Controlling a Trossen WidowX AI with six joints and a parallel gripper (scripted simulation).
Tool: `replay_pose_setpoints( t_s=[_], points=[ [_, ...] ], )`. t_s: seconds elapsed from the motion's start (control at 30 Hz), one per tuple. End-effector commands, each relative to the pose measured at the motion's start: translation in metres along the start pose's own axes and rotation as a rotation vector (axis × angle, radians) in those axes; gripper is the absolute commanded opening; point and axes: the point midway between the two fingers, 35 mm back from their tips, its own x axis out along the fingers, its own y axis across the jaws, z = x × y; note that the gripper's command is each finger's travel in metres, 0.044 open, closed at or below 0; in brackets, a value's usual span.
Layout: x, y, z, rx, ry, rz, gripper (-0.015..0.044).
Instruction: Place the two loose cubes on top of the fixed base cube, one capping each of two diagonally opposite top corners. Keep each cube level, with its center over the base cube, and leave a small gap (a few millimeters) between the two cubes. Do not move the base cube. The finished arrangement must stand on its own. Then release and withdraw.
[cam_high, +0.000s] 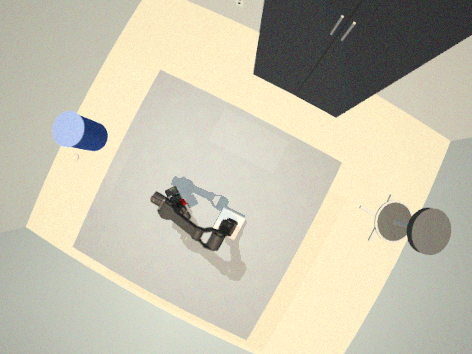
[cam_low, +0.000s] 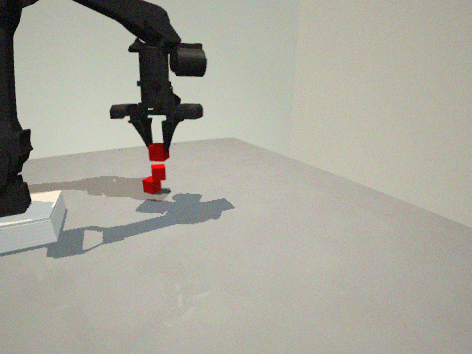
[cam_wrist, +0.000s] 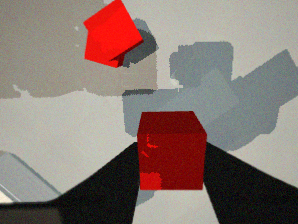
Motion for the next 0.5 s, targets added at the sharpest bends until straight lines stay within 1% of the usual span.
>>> replay_pose_setpoints(
  t_s=[0.0, 0.47],
  points=[
    [0.001, 0.009, 0.007, 0.126, -0.001, -0.001, 0.0105],
    [0.005, 0.034, 0.027, 0.501, -0.003, 0.002, 0.0105]
  ],
)
